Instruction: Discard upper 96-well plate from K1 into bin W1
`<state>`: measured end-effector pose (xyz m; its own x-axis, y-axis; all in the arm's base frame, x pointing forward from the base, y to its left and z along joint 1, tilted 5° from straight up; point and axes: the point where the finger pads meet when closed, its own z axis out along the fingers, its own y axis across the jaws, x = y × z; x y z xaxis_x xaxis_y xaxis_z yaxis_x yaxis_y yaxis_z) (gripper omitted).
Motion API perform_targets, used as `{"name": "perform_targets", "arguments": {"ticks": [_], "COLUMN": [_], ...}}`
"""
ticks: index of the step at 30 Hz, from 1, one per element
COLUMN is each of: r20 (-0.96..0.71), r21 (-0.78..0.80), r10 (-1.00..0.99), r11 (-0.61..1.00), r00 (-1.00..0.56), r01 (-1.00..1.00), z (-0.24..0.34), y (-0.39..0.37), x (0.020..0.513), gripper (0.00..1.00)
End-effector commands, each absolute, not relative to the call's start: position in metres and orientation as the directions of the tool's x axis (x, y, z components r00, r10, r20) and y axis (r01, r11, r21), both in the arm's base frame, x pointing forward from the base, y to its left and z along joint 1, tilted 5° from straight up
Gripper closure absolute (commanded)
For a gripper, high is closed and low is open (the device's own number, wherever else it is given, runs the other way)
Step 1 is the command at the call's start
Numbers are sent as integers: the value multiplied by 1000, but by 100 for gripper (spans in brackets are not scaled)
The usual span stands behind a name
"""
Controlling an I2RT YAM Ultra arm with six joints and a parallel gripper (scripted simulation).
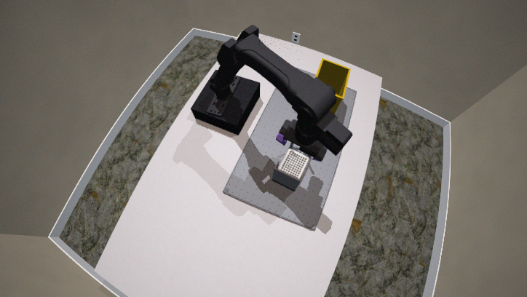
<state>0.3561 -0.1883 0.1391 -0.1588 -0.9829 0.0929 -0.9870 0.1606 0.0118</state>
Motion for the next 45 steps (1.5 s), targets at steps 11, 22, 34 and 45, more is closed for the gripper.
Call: {"name": "perform_targets", "arguments": {"ticks": [11, 22, 34, 45], "r20": [79, 83, 83, 83], "r21": [1, -12, -12, -12], "r10": [-985, -983, -983, -983], "r11": [157, 163, 162, 162], "r00": [-157, -163, -163, -163], "r01": [-988, -987, -987, -987], "z": [142, 129, 109, 94], "y": [-185, -190, -191, -193], "x": [353, 354, 353, 353], "gripper": [0, 0, 0, 0]}}
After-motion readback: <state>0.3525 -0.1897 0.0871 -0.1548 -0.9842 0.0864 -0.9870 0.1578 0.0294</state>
